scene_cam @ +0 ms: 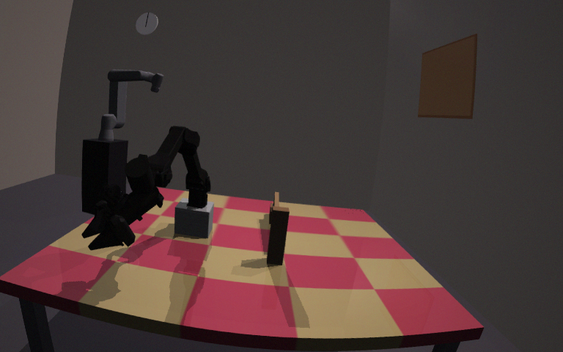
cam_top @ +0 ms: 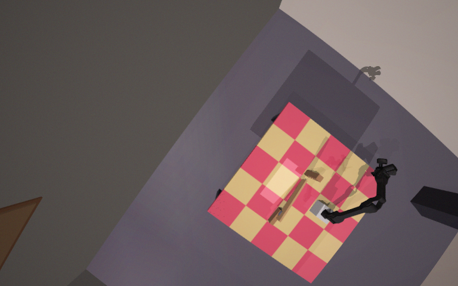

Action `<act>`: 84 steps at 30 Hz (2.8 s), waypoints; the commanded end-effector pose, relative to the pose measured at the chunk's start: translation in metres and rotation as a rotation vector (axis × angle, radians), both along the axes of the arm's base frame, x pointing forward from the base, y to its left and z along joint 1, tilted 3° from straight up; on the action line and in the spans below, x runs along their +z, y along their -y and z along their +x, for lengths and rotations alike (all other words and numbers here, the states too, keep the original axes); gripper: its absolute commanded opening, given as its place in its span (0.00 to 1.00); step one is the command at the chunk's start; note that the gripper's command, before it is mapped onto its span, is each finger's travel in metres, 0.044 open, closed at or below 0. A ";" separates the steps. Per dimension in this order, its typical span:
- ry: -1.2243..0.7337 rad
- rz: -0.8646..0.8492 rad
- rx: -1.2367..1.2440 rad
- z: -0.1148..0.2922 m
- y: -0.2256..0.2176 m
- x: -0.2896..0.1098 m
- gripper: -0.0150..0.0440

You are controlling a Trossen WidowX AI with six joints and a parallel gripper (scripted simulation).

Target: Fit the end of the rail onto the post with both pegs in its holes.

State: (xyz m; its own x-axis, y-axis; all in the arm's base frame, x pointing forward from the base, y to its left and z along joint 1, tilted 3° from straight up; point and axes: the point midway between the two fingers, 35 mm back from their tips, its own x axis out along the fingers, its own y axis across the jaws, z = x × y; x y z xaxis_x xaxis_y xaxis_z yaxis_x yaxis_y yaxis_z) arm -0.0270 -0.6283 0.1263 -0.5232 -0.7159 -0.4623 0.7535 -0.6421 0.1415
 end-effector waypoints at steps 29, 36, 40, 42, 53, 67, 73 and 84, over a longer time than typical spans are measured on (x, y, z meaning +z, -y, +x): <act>-0.504 0.403 1.265 0.358 -0.206 0.005 1.00; -0.695 0.436 1.632 0.412 -0.304 0.003 1.00; -0.816 0.436 1.848 0.431 -0.365 0.002 1.00; -0.870 0.388 1.946 0.448 -0.392 0.006 1.00; -1.388 0.420 2.459 0.439 -0.512 -0.037 1.00; -2.252 0.317 3.163 0.341 -0.625 -0.088 1.00; -2.252 0.317 3.163 0.339 -0.625 -0.088 1.00; -2.252 0.317 3.163 0.340 -0.625 -0.094 1.00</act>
State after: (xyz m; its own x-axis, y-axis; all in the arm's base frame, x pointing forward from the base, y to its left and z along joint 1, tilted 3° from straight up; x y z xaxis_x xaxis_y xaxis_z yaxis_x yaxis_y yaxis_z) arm 0.3135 -0.0044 0.0372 0.0532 -0.0499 -0.9973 -0.9906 -0.1284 -0.0464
